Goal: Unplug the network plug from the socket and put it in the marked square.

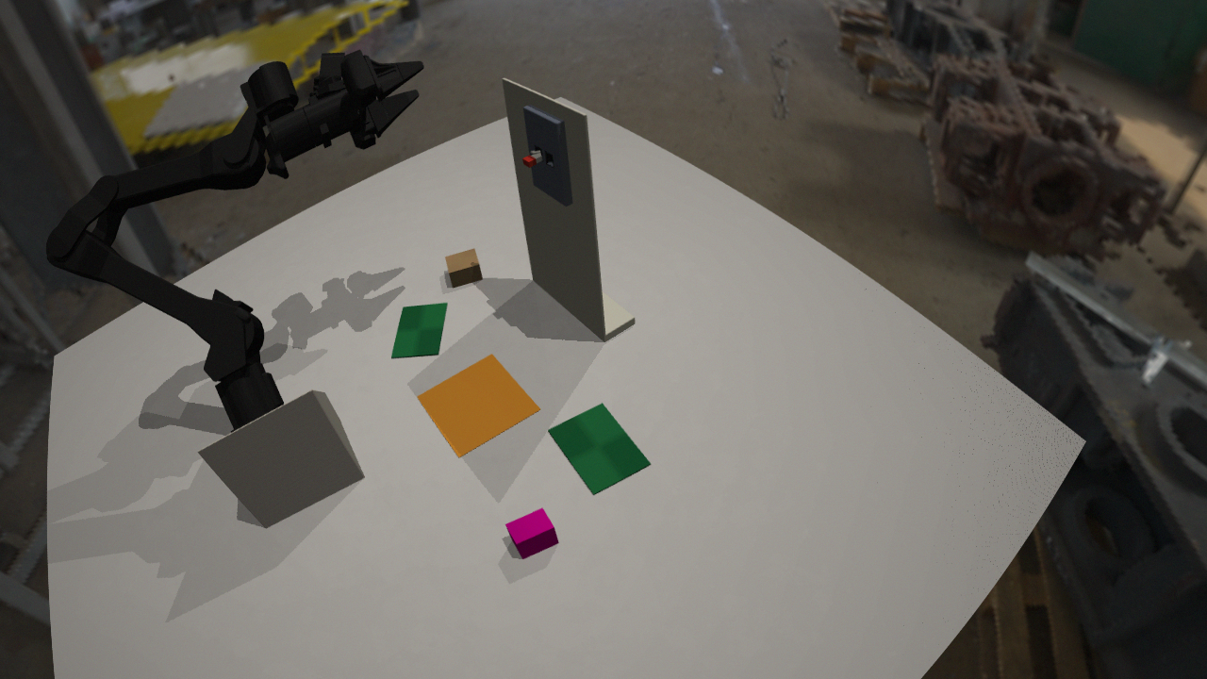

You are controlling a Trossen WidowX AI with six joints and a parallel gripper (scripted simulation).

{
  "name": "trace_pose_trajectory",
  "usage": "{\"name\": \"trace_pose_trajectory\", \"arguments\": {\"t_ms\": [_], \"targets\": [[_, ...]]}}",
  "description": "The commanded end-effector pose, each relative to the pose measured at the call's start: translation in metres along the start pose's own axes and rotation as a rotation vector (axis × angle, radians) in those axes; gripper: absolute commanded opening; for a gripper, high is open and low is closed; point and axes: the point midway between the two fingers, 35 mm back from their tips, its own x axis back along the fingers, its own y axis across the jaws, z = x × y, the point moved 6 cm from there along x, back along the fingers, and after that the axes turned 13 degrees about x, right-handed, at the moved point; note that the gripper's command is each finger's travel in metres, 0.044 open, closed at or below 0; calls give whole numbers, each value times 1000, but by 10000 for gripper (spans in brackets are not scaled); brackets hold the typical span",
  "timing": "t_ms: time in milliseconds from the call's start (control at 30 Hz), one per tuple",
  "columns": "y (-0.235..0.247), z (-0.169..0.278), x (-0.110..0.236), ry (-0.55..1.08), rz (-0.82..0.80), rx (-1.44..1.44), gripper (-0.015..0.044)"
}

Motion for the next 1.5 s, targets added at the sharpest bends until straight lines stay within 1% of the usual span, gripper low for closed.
{"name": "trace_pose_trajectory", "arguments": {"t_ms": [0,267,300,700,1133,1333,1467], "targets": [[0,1,0,1,0,4,374],[-3,42,-3,35,12,174,164],[-4,47,-3,39,13,198,156],[-8,112,8,99,18,471,156],[-8,172,39,166,5,757,156],[-8,177,43,174,2,789,156],[-8,175,34,173,2,788,156]]}}
